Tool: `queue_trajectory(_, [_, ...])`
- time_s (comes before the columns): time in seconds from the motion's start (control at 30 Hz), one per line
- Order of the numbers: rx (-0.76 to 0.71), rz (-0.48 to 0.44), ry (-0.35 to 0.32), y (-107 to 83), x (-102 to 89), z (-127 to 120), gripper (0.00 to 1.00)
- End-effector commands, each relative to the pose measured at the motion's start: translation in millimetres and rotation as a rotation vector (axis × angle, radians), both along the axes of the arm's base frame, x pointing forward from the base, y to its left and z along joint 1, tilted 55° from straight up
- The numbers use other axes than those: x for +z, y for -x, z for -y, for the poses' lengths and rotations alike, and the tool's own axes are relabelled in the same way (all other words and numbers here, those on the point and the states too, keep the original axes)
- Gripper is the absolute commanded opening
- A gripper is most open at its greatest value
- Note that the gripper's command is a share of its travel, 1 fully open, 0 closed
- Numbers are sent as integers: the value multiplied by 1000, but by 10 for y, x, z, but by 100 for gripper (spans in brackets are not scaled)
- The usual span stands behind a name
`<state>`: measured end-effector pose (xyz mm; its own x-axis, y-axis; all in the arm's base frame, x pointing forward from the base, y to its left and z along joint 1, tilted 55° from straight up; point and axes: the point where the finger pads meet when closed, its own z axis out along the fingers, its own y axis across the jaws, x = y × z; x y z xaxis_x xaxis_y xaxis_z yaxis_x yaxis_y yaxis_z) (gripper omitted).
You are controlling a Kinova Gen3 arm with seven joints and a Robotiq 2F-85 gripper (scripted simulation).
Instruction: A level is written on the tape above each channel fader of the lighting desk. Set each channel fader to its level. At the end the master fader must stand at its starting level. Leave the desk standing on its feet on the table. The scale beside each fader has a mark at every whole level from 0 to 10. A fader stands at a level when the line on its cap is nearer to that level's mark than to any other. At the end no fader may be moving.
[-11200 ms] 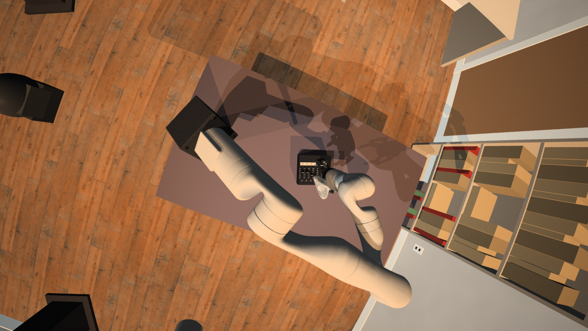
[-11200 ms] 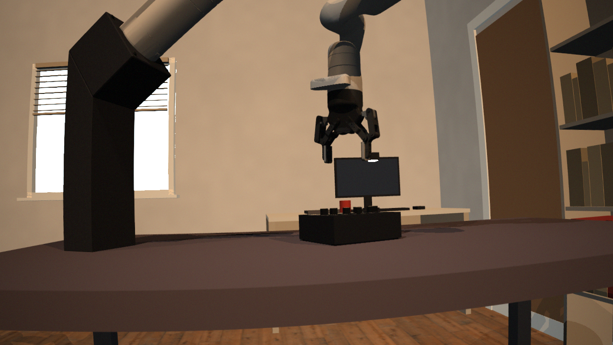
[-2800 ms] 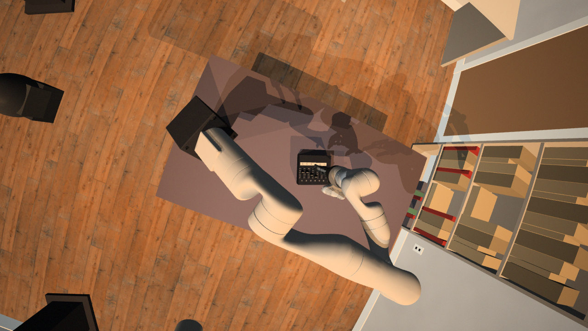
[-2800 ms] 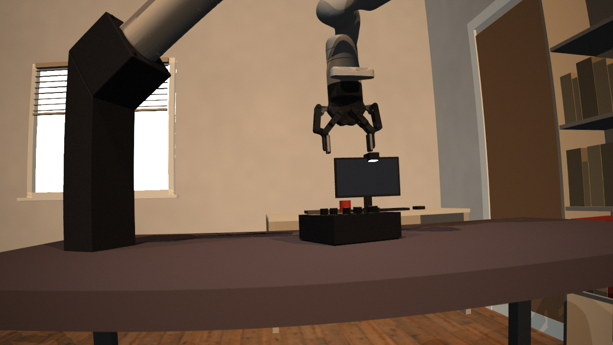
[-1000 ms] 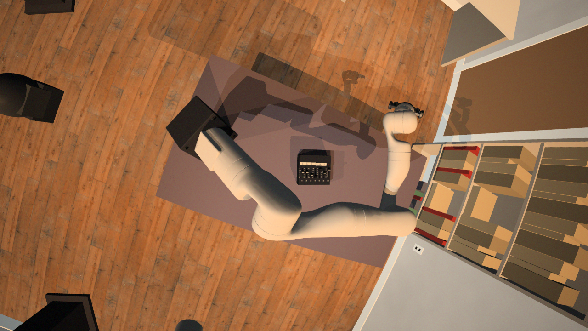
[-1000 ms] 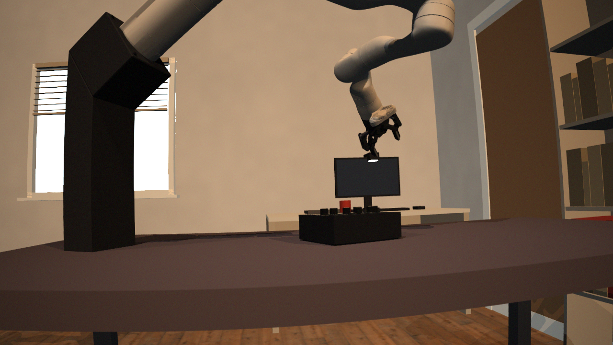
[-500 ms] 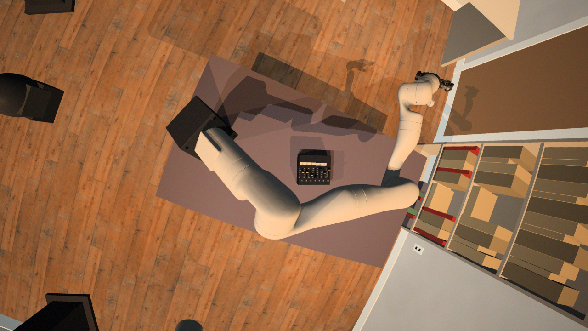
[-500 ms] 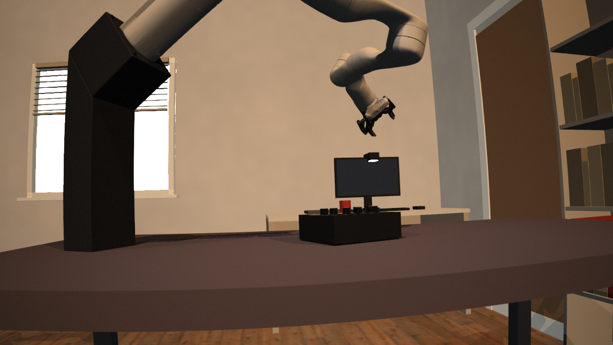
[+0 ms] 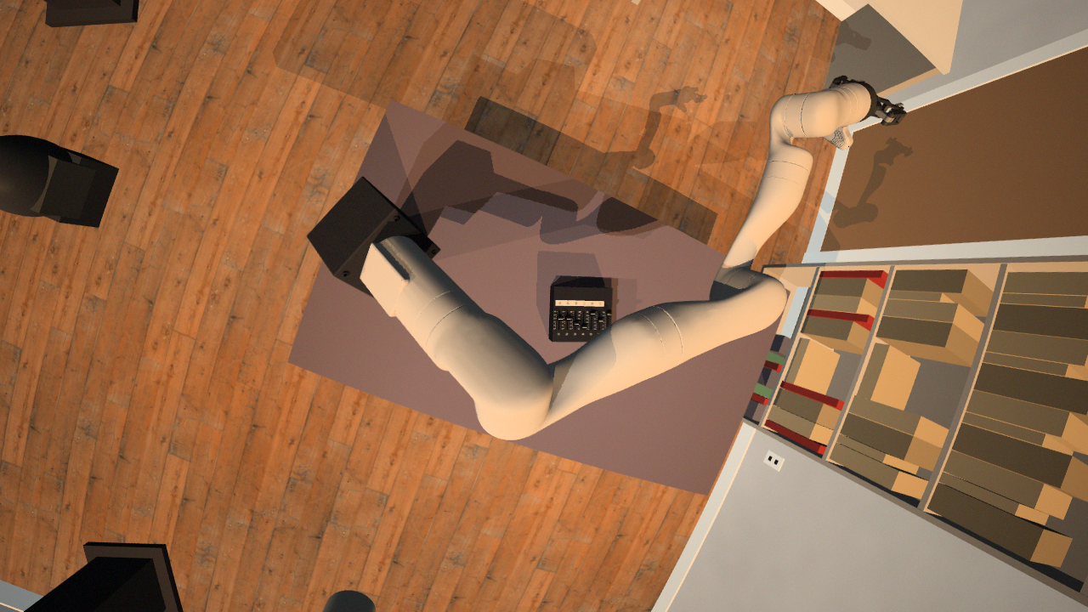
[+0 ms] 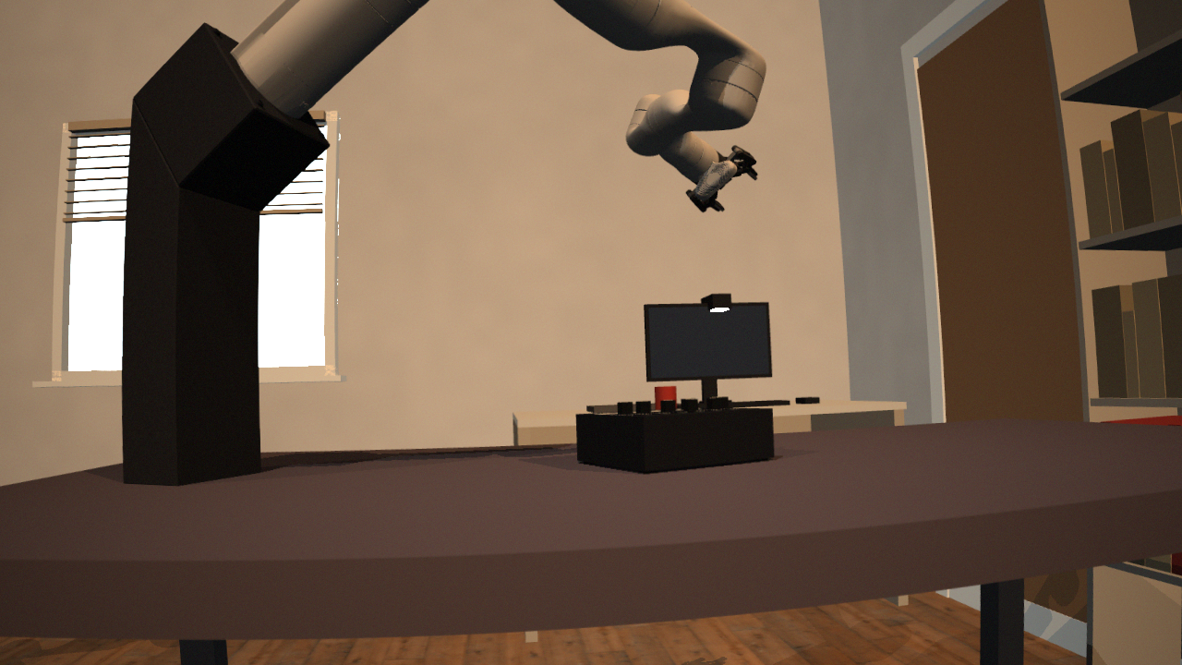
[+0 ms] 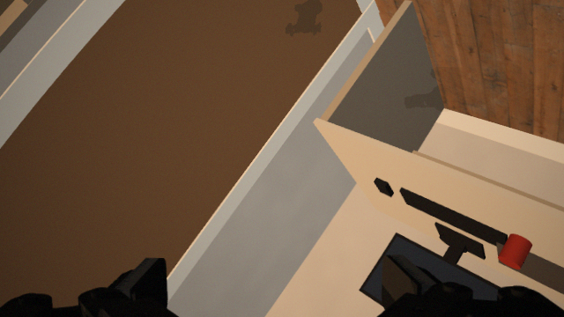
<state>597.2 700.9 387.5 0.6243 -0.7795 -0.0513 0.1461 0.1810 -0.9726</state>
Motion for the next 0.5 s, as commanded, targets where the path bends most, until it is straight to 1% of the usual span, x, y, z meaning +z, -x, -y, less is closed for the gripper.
queue_trajectory(0.0, [38, 9, -69, 222, 148, -442, 100])
queue_trajectory(0.07, [54, 18, -133, 321, 331, -599, 100])
queue_trajectory(0.1, [54, 18, -133, 321, 331, -599, 100])
queue_trajectory(0.23, [72, 26, -267, 492, 710, -812, 100])
queue_trajectory(0.37, [72, 20, -408, 609, 1089, -885, 100])
queue_trajectory(0.43, [72, 20, -408, 609, 1089, -885, 100])
queue_trajectory(0.47, [70, 17, -444, 627, 1181, -882, 100])
